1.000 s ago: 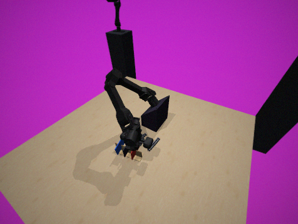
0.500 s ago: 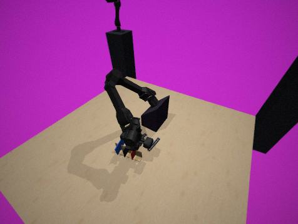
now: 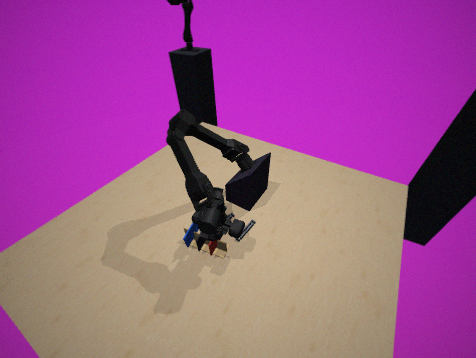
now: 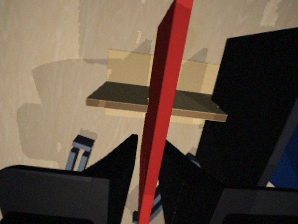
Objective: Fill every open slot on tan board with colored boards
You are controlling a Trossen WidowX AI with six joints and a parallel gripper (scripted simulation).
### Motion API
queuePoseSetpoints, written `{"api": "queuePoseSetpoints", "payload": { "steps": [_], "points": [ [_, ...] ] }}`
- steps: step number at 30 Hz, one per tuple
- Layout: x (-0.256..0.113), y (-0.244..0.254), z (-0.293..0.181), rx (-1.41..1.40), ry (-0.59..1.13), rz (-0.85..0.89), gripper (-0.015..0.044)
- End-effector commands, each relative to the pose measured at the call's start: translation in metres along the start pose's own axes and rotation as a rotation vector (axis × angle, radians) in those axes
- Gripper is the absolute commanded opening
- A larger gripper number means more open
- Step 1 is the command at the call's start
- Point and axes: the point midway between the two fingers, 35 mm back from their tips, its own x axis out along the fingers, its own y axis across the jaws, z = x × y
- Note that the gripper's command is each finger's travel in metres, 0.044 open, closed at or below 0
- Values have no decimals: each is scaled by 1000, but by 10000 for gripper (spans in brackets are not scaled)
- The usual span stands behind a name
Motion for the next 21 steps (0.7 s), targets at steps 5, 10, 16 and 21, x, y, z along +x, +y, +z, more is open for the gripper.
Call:
{"api": "queuePoseSetpoints", "payload": {
  "steps": [5, 10, 16, 21],
  "points": [
    [0, 0, 0, -1, 0, -1, 165],
    [0, 0, 0, -1, 0, -1, 165],
    [-75, 1, 1, -7, -2, 3, 165],
    [-78, 2, 1, -8, -2, 2, 165]
  ]
}}
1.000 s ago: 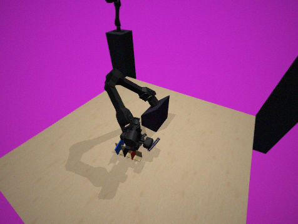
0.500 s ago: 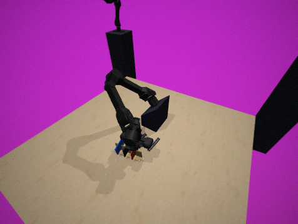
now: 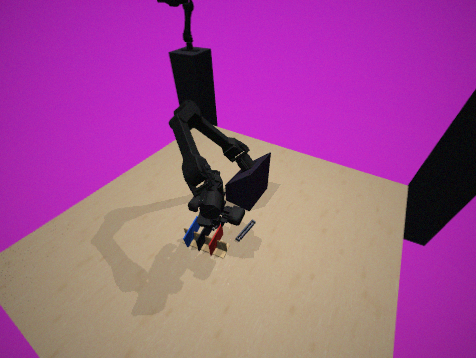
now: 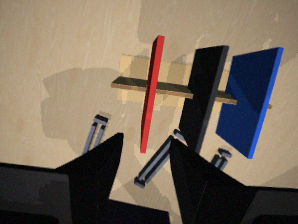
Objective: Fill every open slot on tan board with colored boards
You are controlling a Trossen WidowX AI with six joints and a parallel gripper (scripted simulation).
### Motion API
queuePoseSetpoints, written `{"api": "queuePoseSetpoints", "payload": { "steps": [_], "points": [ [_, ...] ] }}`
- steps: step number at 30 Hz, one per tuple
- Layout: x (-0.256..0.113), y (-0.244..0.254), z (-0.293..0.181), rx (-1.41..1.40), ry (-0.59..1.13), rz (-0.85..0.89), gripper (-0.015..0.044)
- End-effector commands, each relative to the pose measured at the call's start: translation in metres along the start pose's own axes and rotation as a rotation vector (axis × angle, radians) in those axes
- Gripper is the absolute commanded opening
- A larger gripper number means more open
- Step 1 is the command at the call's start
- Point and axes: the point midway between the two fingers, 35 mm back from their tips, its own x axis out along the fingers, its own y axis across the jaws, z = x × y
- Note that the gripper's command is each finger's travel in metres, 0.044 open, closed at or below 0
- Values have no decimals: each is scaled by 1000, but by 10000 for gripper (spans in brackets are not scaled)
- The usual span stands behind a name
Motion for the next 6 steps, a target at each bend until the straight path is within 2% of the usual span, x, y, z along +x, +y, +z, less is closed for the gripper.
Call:
{"api": "queuePoseSetpoints", "payload": {
  "steps": [1, 6],
  "points": [
    [-6, 0, -1, 6, 16, 1, 165],
    [-6, 0, -1, 6, 16, 1, 165]
  ]
}}
